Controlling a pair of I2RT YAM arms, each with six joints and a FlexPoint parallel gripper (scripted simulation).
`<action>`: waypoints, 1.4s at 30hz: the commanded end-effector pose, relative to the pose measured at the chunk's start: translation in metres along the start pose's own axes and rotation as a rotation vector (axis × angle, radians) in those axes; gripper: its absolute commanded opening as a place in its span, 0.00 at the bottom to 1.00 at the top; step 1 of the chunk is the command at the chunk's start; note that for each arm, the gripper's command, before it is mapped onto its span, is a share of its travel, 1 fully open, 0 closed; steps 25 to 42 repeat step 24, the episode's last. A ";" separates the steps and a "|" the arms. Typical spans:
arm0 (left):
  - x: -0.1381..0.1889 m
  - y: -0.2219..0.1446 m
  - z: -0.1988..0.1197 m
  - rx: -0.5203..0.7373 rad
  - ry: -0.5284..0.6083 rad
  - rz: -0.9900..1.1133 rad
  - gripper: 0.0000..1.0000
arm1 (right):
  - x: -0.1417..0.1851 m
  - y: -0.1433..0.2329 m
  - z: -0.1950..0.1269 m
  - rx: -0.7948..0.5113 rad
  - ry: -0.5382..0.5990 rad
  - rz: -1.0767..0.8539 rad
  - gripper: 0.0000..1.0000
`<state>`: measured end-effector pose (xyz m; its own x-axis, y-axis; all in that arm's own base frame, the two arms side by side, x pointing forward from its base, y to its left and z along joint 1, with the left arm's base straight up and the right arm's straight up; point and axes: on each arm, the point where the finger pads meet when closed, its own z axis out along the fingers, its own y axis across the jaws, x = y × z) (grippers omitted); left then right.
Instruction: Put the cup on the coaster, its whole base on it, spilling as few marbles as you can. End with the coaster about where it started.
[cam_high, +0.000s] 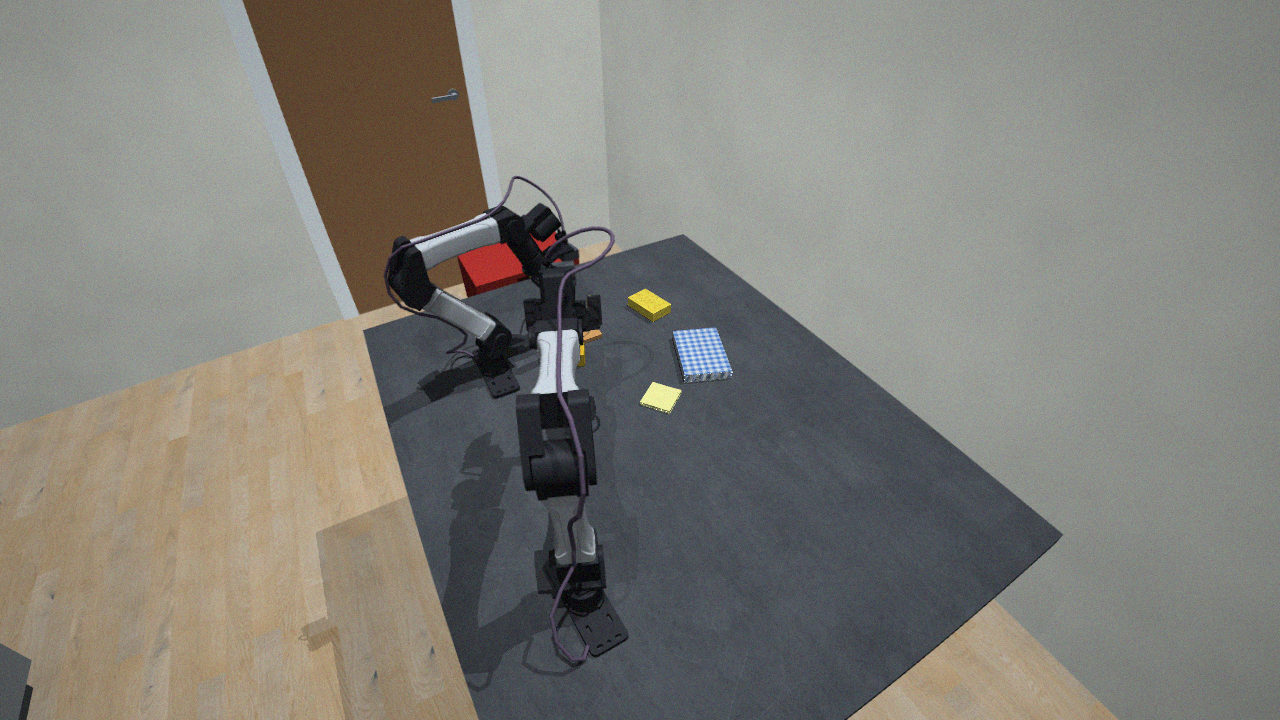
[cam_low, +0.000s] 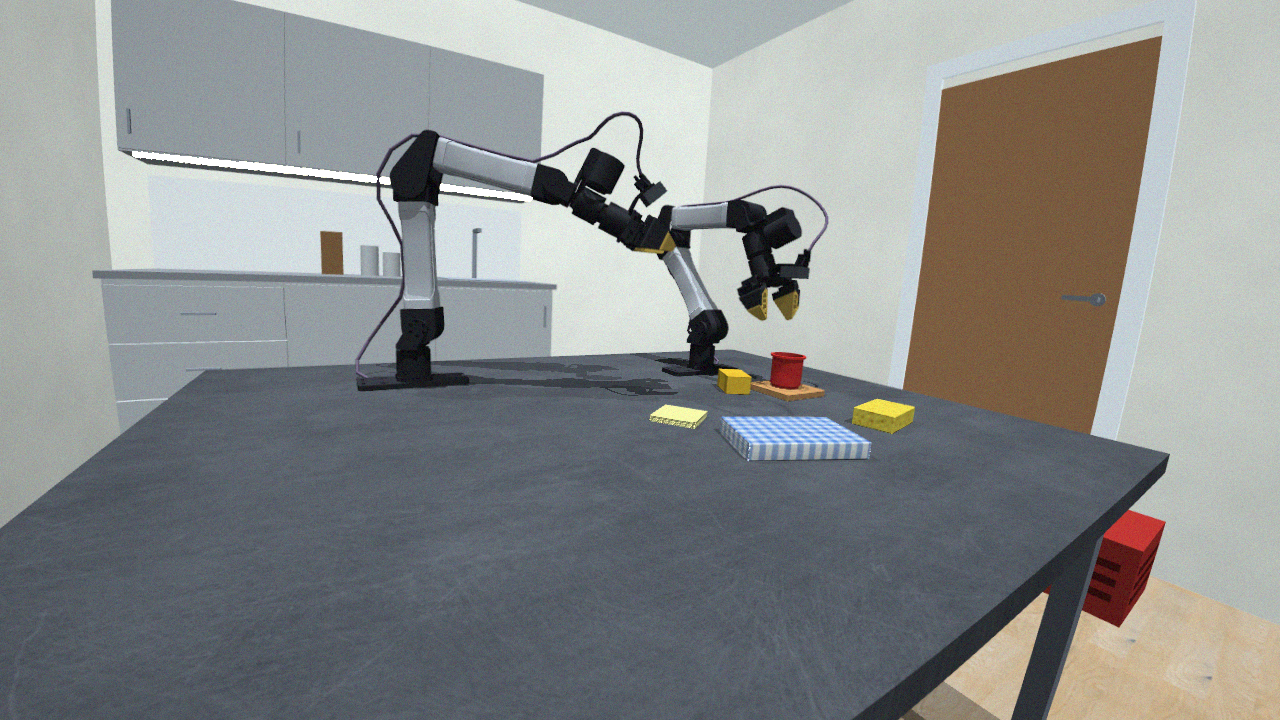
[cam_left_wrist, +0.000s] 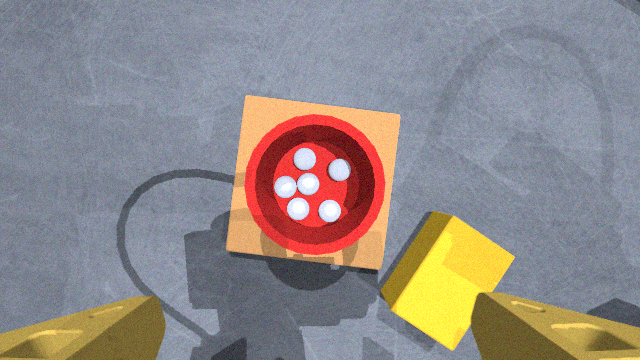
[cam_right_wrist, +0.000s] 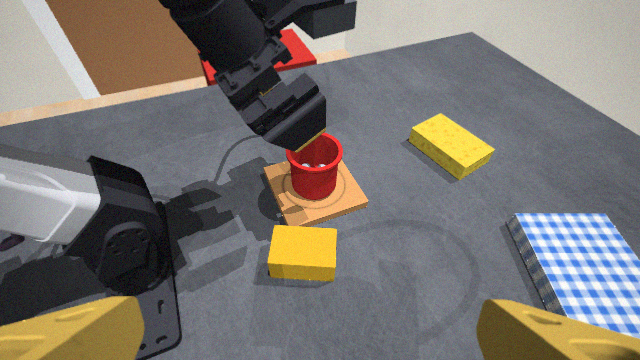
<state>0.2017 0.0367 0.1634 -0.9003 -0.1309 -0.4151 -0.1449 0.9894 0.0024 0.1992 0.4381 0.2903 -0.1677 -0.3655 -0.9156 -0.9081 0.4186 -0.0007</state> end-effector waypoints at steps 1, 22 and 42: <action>-0.002 -0.001 0.003 -0.011 -0.027 -0.029 1.00 | -0.019 0.001 -0.004 -0.006 -0.059 -0.002 1.00; -0.002 0.000 0.005 -0.011 -0.016 -0.030 1.00 | -0.019 0.001 -0.004 -0.006 -0.059 -0.002 1.00; -0.002 0.000 0.005 -0.011 -0.016 -0.030 1.00 | -0.019 0.001 -0.004 -0.006 -0.059 -0.002 1.00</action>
